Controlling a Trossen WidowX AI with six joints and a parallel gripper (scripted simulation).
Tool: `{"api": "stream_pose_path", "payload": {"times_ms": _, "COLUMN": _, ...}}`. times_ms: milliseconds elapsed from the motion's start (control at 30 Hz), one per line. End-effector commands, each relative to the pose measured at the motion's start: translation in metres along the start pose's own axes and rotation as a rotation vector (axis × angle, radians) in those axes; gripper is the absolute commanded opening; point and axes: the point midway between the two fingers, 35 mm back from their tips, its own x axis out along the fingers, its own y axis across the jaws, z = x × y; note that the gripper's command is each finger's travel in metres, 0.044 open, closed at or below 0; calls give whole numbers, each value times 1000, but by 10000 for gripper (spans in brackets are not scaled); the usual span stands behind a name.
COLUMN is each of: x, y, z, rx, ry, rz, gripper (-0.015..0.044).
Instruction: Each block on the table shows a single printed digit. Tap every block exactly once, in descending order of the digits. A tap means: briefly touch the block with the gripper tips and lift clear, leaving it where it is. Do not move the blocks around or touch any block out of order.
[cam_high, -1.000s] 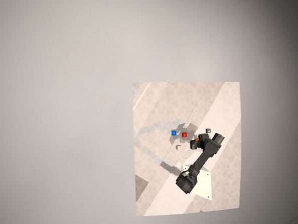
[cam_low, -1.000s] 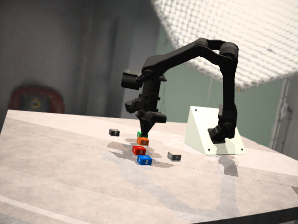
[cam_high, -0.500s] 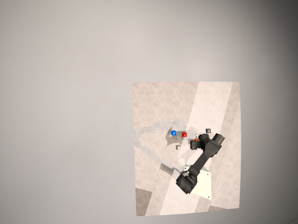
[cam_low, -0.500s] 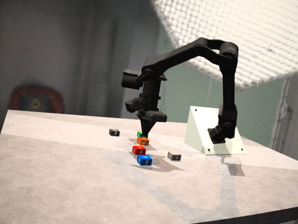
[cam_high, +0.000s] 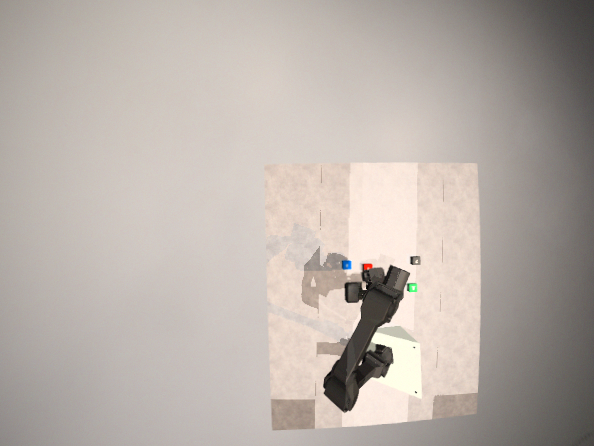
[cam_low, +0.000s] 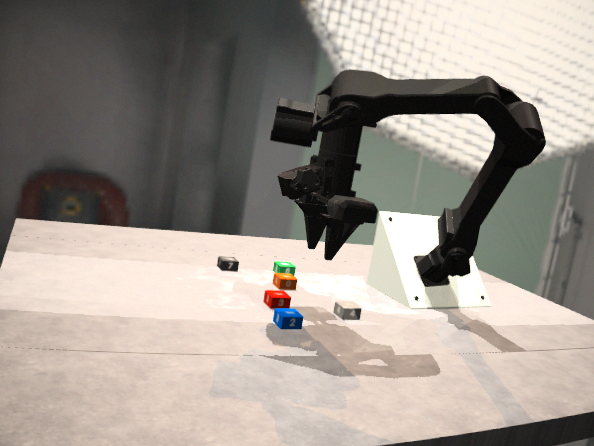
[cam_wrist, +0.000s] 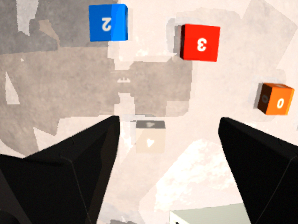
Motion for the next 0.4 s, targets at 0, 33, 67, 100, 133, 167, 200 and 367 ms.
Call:
{"api": "stream_pose_path", "payload": {"times_ms": 0, "x": -19, "y": 65, "z": -19, "rx": 9, "ry": 4, "rz": 14, "gripper": 387}}
{"api": "stream_pose_path", "payload": {"times_ms": 33, "x": -23, "y": 80, "z": -25, "rx": 8, "ry": 4, "rz": 17, "gripper": 400}}
{"api": "stream_pose_path", "payload": {"times_ms": 67, "x": -27, "y": 94, "z": -32, "rx": 8, "ry": 6, "rz": 20, "gripper": 400}}
{"api": "stream_pose_path", "payload": {"times_ms": 100, "x": -31, "y": 106, "z": -40, "rx": 8, "ry": 7, "rz": 24, "gripper": 400}}
{"api": "stream_pose_path", "payload": {"times_ms": 133, "x": -32, "y": 113, "z": -44, "rx": 8, "ry": 8, "rz": 25, "gripper": 400}}
{"api": "stream_pose_path", "payload": {"times_ms": 167, "x": -33, "y": 114, "z": -45, "rx": 7, "ry": 8, "rz": 26, "gripper": 400}}
{"api": "stream_pose_path", "payload": {"times_ms": 200, "x": -33, "y": 114, "z": -45, "rx": 7, "ry": 8, "rz": 26, "gripper": 400}}
{"api": "stream_pose_path", "payload": {"times_ms": 367, "x": -33, "y": 114, "z": -45, "rx": 7, "ry": 8, "rz": 26, "gripper": 400}}
